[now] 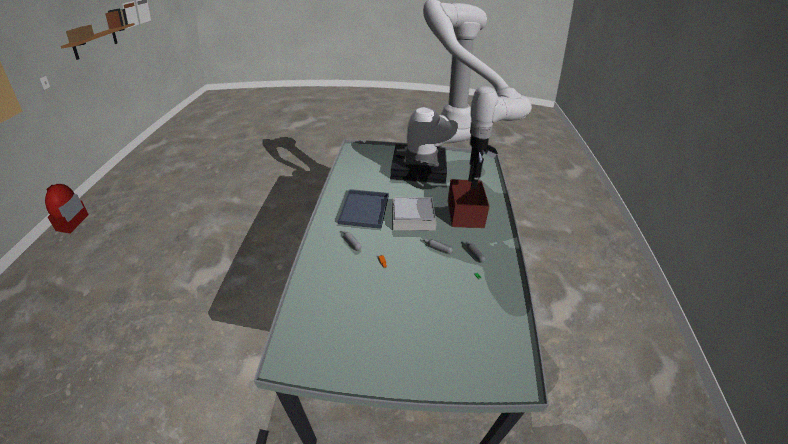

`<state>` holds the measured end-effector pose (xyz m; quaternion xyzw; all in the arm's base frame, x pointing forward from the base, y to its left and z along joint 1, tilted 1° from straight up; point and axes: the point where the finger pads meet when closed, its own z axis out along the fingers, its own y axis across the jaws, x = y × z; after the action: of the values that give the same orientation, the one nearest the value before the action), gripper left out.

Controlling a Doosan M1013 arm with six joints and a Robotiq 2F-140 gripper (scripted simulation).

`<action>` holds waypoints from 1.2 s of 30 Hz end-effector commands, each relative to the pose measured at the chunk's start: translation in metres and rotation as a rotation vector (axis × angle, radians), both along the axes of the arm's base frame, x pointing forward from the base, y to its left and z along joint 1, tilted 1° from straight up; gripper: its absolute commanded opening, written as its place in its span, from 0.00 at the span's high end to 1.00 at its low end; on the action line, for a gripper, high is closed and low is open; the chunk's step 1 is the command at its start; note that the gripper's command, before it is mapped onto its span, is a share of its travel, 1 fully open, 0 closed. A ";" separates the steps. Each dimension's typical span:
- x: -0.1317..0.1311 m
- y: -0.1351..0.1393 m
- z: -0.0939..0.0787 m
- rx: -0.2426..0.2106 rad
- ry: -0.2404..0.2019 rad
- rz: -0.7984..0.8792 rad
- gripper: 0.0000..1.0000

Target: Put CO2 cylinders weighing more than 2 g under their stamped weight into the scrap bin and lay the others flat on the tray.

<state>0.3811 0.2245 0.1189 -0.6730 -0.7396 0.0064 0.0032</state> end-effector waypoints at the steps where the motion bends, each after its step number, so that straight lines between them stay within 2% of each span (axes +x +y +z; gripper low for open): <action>1: 0.000 0.000 0.008 0.001 -0.001 0.000 0.59; 6: 0.001 0.000 0.015 0.001 -0.001 0.000 0.59; 13: 0.001 0.000 0.016 0.001 -0.001 0.000 0.59; 15: 0.008 -0.001 0.017 0.001 -0.001 -0.016 0.59; 16: 0.023 -0.005 0.018 0.000 -0.001 -0.046 0.59; 18: 0.076 -0.023 0.021 -0.001 -0.002 -0.160 0.59; 24: 0.141 -0.071 0.019 -0.006 -0.004 -0.532 0.59; 27: 0.178 -0.095 0.018 -0.006 -0.004 -0.548 0.59; 29: 0.178 -0.095 0.018 -0.006 -0.004 -0.548 0.59; 30: 0.215 -0.118 0.016 -0.006 -0.004 -0.548 0.59; 33: 0.249 -0.138 0.012 -0.006 -0.004 -0.548 0.59; 36: 0.251 -0.139 0.006 -0.007 -0.004 -0.548 0.59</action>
<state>0.6158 0.0907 0.1302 -0.8485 -0.5292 0.0064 -0.0001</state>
